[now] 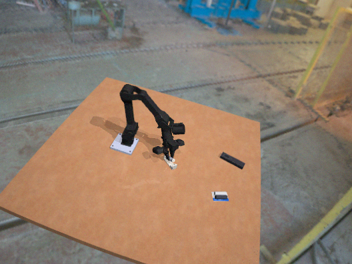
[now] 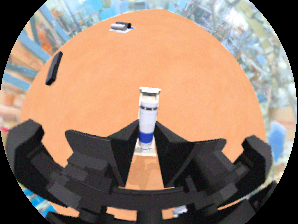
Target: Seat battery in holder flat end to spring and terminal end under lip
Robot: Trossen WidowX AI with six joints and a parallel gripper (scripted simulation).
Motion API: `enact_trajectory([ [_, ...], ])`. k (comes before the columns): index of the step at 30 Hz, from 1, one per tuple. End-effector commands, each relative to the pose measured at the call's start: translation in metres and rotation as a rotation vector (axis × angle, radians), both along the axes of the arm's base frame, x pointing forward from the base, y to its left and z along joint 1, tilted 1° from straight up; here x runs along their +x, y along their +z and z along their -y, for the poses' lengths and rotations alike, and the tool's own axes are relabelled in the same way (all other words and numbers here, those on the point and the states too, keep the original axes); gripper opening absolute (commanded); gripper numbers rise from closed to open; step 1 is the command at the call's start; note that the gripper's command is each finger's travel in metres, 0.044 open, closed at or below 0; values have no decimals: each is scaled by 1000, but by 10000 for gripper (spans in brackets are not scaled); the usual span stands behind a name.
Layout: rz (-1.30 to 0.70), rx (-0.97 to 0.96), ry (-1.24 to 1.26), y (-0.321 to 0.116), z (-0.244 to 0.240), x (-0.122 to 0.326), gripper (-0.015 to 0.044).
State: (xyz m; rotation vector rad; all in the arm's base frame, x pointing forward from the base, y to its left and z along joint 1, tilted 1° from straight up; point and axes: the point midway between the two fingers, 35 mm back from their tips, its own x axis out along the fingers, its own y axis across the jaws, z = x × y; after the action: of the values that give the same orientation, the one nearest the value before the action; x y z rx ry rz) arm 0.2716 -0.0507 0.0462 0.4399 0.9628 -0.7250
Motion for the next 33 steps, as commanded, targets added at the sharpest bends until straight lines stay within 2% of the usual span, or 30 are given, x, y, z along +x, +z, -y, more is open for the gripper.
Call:
enact_trajectory([
  [1,-44,29,11,-4,-1,-2,66],
  [33,-225,180,16,-10,6,6,66],
])
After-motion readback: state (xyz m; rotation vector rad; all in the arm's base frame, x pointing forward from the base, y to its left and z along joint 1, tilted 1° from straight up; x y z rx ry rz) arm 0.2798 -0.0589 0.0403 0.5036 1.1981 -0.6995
